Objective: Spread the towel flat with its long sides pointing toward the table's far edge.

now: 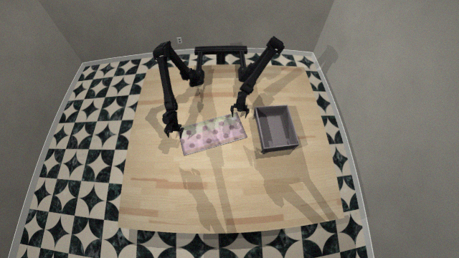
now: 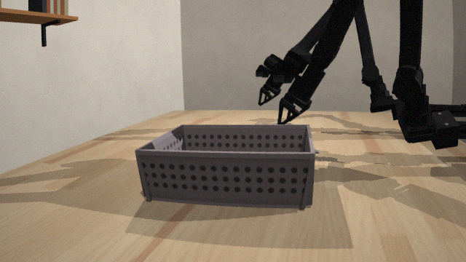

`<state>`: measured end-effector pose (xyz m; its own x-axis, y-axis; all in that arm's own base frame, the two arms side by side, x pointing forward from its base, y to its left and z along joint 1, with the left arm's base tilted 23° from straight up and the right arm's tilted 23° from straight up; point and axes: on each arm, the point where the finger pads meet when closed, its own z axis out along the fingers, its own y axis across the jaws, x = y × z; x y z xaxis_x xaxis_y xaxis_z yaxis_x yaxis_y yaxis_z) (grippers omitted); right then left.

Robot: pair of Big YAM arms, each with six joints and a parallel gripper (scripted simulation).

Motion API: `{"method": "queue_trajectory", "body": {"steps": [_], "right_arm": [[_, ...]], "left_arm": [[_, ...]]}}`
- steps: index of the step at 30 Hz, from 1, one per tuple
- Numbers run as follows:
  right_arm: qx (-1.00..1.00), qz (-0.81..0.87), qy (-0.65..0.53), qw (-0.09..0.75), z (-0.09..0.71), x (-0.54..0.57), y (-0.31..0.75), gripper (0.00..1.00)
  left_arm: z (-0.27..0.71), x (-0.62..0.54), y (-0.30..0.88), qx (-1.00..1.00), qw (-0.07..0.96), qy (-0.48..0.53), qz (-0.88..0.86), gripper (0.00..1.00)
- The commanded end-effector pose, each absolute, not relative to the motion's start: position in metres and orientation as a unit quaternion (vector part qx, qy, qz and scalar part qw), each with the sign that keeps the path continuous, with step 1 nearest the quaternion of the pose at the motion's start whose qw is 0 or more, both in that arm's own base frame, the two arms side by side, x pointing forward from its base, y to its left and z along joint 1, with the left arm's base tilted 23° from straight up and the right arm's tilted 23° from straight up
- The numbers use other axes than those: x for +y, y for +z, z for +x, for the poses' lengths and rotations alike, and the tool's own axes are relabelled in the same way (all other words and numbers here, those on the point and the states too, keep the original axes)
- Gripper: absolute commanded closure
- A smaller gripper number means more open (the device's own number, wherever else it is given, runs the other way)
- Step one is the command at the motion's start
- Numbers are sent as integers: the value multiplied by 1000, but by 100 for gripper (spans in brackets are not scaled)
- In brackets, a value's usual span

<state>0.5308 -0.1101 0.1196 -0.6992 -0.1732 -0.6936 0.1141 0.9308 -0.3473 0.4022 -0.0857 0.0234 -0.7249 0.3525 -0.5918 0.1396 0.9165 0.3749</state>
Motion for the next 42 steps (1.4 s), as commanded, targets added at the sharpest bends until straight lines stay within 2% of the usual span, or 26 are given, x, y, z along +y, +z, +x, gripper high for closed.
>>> {"method": "queue_trajectory", "body": {"steps": [1,19,23,24,29,31,35,42], "right_arm": [[890,28,-174,419,525,-91,132,0],[895,24,-184,406,515,-67,111,0],[909,-2,-195,368,522,-76,105,45],[914,-13,-197,354,522,-77,101,48],[947,-77,-197,242,528,-87,75,48],[947,-77,-197,242,528,-87,75,48],[963,-117,-194,149,533,-95,55,48],[968,-152,-189,71,540,-95,37,48]], "left_arm": [[411,-77,40,903,376,152,142,0],[417,-81,40,904,378,144,137,0],[423,-74,32,909,339,165,177,45],[423,-72,28,911,323,169,193,48],[429,-63,1,921,201,184,279,48],[429,-63,1,921,201,184,279,48],[435,-55,-20,918,103,191,331,48],[440,-52,-37,910,25,196,365,48]]}}
